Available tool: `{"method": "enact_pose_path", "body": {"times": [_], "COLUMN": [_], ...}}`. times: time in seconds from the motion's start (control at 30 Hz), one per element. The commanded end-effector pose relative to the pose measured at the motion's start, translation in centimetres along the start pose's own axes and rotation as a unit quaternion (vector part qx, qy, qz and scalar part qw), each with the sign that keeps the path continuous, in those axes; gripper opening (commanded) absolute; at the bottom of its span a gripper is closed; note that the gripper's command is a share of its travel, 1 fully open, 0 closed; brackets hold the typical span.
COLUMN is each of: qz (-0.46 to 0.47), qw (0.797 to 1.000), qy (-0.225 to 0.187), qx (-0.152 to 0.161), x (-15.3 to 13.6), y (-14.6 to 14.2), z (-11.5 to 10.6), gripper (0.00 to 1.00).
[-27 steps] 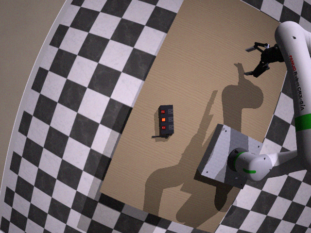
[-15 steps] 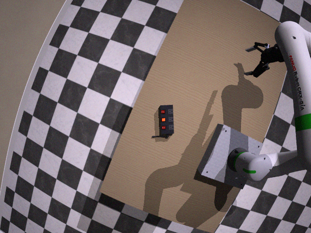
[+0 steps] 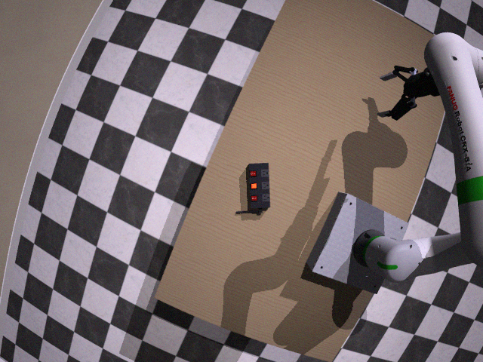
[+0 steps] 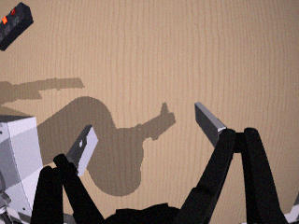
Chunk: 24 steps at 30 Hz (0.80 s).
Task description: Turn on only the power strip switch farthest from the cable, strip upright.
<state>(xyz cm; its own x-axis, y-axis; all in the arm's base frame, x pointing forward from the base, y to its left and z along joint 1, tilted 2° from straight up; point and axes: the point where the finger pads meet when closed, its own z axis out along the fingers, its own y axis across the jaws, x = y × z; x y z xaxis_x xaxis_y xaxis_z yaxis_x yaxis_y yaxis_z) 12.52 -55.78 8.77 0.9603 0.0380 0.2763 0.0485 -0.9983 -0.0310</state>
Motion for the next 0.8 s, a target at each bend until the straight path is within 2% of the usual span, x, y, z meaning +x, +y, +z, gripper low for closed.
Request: {"method": "enact_pose_path", "body": {"times": [0.0, 0.13, 0.2, 0.3, 0.37, 0.6, 0.77], "qz": [0.026, 0.073, 0.073, 0.123, 0.123, 0.208, 0.231], "qw": [1.0, 0.997, 0.997, 0.992, 0.992, 0.976, 0.97], "qy": [-0.006, -0.017, -0.017, -0.031, -0.031, -0.058, -0.066], "qx": [0.006, 0.015, 0.015, 0.023, 0.023, 0.029, 0.029], "x": [1.2, 3.3, 3.3, 5.5, 5.5, 9.2, 10.2], "y": [-0.4, -1.1, -1.1, -2.0, -2.0, -3.8, -4.3], "z": [0.5, 1.4, 1.4, 2.4, 2.4, 4.0, 4.5], "gripper": [1.0, 1.0, 1.0, 1.0, 1.0, 1.0, 1.0]}}
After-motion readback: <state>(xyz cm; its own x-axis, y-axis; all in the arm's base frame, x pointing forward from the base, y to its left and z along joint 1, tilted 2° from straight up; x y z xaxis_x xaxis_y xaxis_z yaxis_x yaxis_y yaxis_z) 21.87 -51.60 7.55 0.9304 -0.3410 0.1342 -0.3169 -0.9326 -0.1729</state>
